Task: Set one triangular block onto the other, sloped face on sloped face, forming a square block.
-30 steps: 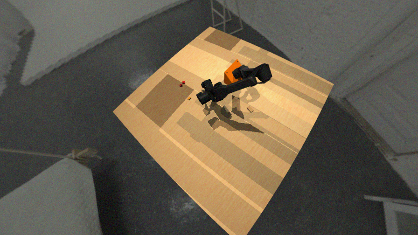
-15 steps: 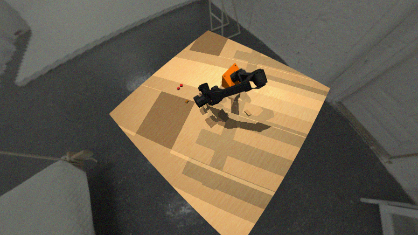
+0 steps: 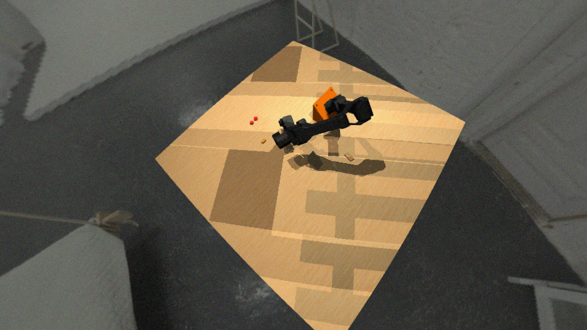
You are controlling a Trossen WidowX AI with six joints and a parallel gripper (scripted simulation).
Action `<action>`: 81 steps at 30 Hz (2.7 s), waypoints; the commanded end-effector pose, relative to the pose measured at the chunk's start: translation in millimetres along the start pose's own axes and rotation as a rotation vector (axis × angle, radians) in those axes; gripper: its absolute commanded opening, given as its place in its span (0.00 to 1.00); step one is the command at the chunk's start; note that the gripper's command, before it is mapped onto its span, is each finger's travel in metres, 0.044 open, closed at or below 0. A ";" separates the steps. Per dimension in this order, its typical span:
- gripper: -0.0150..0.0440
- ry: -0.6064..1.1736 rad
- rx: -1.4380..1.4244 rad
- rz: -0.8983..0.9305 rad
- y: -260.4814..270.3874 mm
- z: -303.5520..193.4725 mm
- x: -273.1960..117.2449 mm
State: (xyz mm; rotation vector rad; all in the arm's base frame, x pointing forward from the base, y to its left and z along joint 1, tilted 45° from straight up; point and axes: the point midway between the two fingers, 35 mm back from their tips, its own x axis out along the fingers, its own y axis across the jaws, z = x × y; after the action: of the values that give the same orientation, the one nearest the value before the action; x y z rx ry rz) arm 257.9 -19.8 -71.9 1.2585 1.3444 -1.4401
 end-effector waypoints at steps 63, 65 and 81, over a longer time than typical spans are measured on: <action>0.25 0.694 0.009 -0.001 -6.5 54.2 21.5; 0.25 0.746 0.009 0.000 -6.6 57.9 23.0; 0.25 1.162 0.010 0.006 -7.4 83.7 40.7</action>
State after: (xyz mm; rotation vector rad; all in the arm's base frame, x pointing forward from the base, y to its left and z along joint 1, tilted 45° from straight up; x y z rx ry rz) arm 230.0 -94.5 -111.1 2.1900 1.9881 -0.6938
